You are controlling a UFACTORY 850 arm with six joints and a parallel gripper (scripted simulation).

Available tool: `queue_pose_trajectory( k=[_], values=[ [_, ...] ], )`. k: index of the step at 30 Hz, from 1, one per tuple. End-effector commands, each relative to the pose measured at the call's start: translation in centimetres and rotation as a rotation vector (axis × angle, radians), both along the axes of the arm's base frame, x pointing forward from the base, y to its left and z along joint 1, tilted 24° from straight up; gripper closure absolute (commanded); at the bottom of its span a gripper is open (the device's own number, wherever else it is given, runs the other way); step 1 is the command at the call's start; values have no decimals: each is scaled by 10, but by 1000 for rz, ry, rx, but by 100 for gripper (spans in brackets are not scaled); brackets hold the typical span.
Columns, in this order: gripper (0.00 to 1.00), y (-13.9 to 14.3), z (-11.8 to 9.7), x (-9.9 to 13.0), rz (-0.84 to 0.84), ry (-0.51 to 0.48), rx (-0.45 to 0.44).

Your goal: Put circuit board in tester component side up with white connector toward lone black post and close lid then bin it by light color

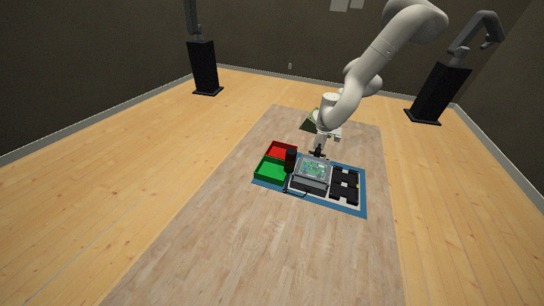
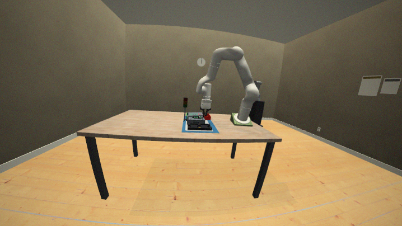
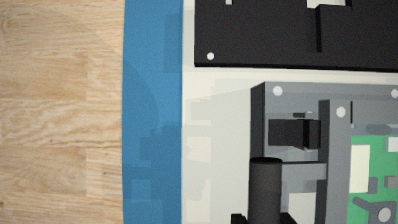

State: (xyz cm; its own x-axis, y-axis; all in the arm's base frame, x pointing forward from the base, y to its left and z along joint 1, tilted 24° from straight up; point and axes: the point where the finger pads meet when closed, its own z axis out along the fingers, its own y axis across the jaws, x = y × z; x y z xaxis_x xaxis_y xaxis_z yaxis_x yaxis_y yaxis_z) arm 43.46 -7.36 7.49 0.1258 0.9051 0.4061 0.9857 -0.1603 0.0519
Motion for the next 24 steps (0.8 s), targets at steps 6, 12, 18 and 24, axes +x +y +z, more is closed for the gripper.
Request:
queue_pose_trajectory(
  k=[6, 12, 18, 24],
  values=[
    [100, 2, -6, 1, 0, -2, 0],
    [100, 4, -9, 1, 0, -2, 0],
    [100, 4, -10, 1, 0, -2, 0],
    [100, 5, -11, 2, 0, -2, 0]
  ],
)
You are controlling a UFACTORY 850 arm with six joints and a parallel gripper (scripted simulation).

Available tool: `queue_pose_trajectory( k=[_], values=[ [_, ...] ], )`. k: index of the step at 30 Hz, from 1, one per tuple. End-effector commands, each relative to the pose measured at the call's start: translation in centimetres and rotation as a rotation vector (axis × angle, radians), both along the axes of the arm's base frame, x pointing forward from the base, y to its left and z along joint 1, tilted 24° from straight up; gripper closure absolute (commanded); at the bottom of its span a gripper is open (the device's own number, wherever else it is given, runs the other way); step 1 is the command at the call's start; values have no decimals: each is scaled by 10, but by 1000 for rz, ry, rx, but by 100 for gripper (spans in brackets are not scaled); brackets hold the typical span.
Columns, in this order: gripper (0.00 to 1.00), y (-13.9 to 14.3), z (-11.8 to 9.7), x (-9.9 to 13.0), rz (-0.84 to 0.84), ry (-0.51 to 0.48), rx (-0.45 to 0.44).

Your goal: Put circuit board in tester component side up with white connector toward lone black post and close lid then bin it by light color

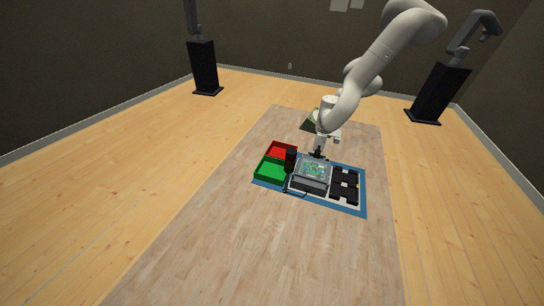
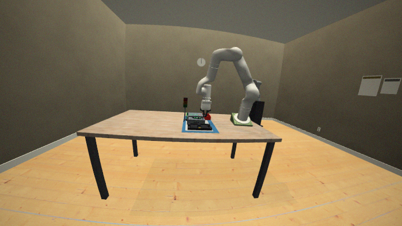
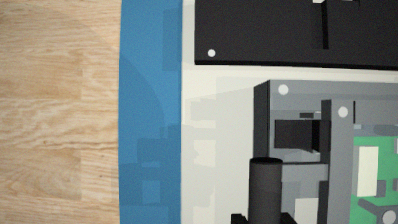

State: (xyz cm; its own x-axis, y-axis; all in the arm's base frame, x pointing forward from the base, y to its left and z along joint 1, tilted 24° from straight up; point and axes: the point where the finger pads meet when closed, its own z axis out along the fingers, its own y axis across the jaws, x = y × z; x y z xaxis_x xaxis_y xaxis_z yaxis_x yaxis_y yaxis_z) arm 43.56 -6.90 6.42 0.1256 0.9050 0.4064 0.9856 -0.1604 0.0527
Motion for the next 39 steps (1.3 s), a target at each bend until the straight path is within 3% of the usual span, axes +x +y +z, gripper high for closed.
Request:
queue_pose_trajectory(
  k=[1, 16, 17, 39],
  values=[
    [100, 0, 0, 1, 0, -1, 0],
    [100, 0, 0, 1, 0, -1, 0],
    [76, 0, 0, 1, 0, -1, 0],
    [76, 0, 0, 1, 0, -1, 0]
  ],
)
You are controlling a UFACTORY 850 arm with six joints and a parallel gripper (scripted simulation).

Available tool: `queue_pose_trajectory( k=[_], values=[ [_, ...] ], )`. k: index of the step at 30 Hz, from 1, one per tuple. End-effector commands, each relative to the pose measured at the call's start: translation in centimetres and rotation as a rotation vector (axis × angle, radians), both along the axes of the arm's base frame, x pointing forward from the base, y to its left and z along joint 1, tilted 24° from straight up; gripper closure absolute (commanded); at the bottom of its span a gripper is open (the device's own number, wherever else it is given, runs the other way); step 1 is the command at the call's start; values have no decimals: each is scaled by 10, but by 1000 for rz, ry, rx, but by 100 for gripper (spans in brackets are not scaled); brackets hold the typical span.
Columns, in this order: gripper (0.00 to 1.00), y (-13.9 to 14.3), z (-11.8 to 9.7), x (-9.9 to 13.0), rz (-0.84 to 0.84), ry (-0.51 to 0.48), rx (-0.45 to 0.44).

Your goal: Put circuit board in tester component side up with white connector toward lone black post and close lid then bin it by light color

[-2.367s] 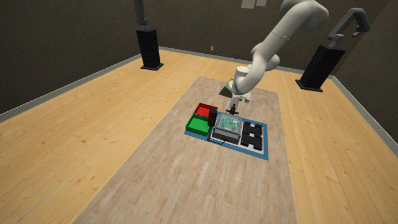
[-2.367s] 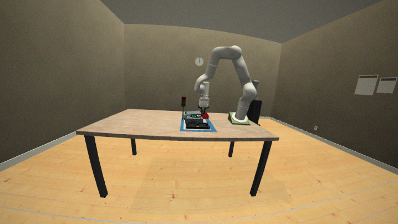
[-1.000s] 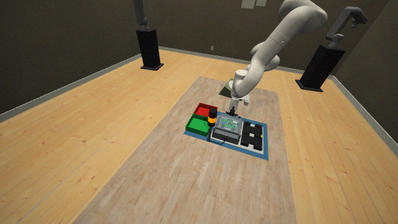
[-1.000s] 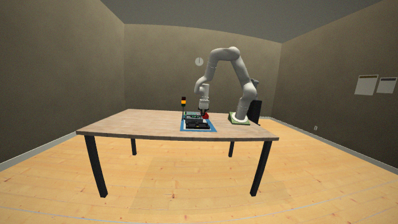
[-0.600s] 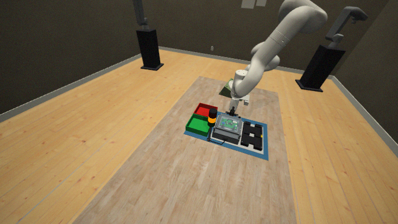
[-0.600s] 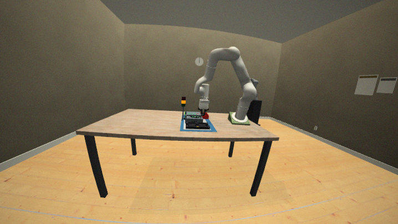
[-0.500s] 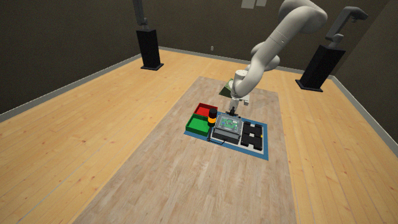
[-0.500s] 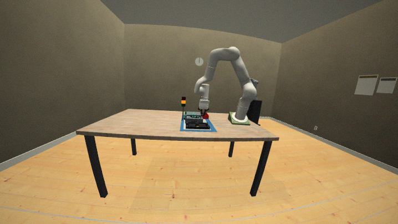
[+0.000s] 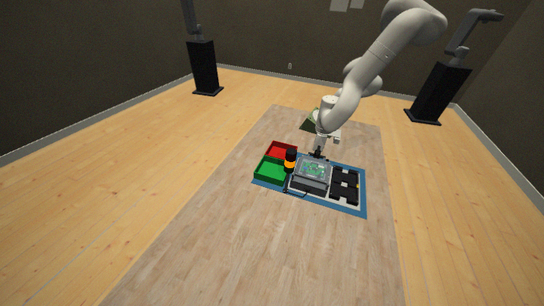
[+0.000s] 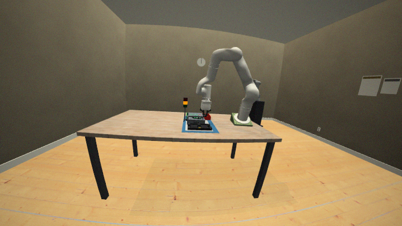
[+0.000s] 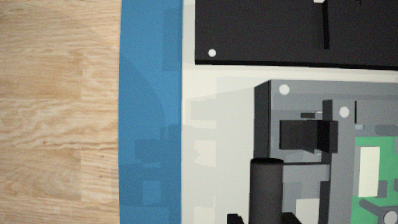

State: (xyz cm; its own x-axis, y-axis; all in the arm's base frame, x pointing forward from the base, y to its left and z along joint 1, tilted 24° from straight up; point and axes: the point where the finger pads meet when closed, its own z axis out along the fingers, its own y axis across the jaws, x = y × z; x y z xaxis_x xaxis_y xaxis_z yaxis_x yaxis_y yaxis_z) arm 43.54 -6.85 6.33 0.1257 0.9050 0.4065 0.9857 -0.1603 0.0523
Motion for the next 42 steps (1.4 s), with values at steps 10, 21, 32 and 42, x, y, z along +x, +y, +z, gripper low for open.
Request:
queue_pose_trajectory(
  k=[10, 21, 32, 42],
  values=[
    [76, 0, 1, 1, 0, -2, -1],
    [76, -5, 11, -1, 0, -2, -1],
    [76, -20, 46, -5, 0, -2, -1],
    [76, -37, 86, -10, 0, -2, -1]
  ],
)
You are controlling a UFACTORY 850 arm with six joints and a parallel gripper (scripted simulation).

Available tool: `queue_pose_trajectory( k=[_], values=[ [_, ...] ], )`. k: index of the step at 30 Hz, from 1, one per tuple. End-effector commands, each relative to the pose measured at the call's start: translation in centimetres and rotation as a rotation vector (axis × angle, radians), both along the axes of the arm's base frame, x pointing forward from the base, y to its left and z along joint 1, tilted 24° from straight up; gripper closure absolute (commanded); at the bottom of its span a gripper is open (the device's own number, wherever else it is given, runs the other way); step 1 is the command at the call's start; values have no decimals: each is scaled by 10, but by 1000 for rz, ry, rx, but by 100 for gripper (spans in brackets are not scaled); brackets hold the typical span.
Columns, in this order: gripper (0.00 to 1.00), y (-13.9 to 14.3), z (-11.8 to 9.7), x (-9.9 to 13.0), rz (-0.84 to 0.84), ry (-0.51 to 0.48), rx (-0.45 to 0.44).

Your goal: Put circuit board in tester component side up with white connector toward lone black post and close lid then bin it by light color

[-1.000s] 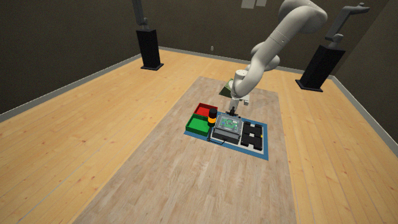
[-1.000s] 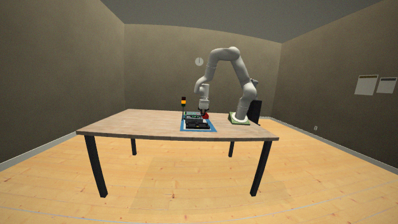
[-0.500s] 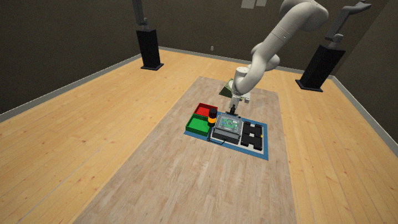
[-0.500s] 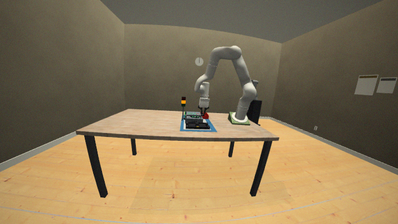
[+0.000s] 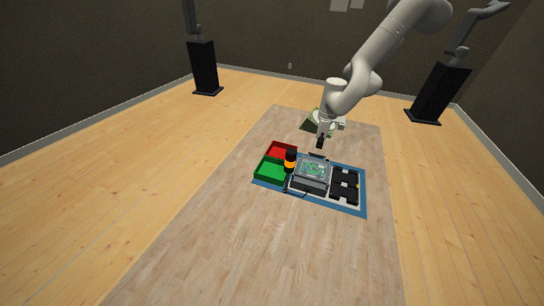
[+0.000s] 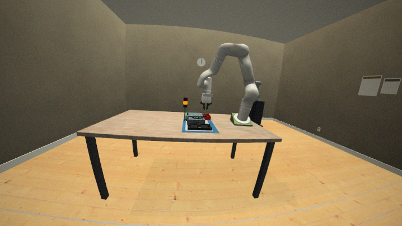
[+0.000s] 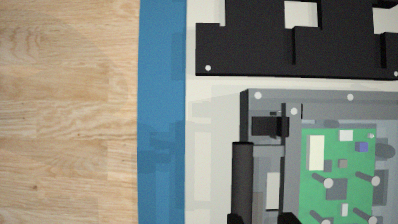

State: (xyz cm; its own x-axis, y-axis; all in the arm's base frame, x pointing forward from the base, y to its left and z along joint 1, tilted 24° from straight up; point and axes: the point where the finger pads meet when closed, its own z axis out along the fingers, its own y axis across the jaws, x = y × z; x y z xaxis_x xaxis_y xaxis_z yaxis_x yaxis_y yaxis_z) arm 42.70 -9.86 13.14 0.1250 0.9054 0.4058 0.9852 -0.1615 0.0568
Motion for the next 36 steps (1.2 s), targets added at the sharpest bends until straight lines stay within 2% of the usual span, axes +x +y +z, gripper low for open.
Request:
queue_pose_trajectory(
  k=[1, 9, 10, 36],
  values=[
    [76, -8, 19, -2, 1, 3, 1],
    [76, -10, 24, -2, 1, 3, 1],
    [0, -10, 24, -2, 1, 3, 1],
    [0, -10, 24, -2, 1, 3, 1]
  ],
)
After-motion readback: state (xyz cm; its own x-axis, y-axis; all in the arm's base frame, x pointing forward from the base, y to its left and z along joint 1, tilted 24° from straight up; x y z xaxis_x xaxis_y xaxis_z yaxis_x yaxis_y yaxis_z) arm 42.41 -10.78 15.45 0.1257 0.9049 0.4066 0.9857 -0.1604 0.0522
